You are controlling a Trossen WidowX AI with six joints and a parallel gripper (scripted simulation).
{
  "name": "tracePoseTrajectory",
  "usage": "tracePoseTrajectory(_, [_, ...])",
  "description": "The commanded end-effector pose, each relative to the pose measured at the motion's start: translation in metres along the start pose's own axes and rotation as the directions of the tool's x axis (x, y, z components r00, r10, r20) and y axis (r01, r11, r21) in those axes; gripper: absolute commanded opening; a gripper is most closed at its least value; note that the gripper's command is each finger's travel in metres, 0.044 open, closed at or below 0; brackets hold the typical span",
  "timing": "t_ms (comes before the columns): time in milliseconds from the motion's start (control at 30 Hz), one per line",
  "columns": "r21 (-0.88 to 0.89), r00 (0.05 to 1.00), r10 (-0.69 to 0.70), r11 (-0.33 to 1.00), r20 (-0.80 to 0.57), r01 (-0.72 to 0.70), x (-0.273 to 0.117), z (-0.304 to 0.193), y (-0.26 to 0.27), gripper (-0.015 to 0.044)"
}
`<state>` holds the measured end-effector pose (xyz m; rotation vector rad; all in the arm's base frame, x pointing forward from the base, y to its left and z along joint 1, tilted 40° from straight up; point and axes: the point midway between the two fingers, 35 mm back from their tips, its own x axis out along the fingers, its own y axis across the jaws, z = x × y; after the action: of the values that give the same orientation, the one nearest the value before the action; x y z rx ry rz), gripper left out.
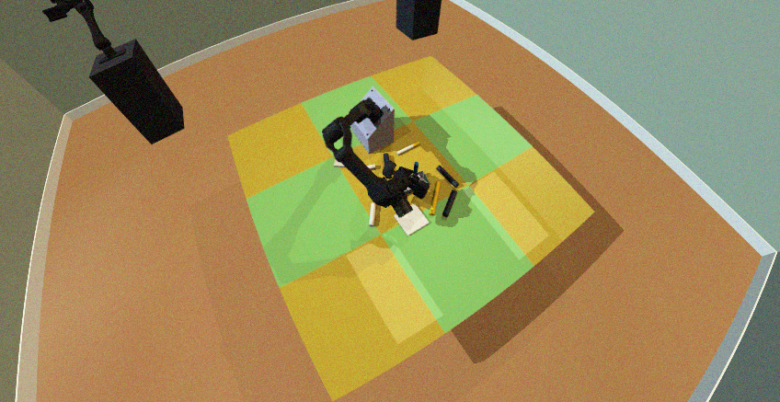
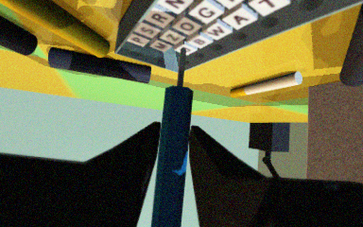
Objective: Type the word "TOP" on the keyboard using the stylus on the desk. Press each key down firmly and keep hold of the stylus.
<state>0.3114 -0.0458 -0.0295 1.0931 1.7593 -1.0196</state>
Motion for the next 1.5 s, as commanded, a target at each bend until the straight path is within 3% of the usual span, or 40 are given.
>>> tracePoseTrajectory(0, [-0.004, 1.0, -0.001, 1.0, 0.006, 0.001, 0.0, 0.002, -0.001, 0.0081])
tracePoseTrajectory(1467, [-0.003, 1.0, -0.001, 1.0, 0.006, 0.001, 0.006, 0.012, -0.001, 0.0081])
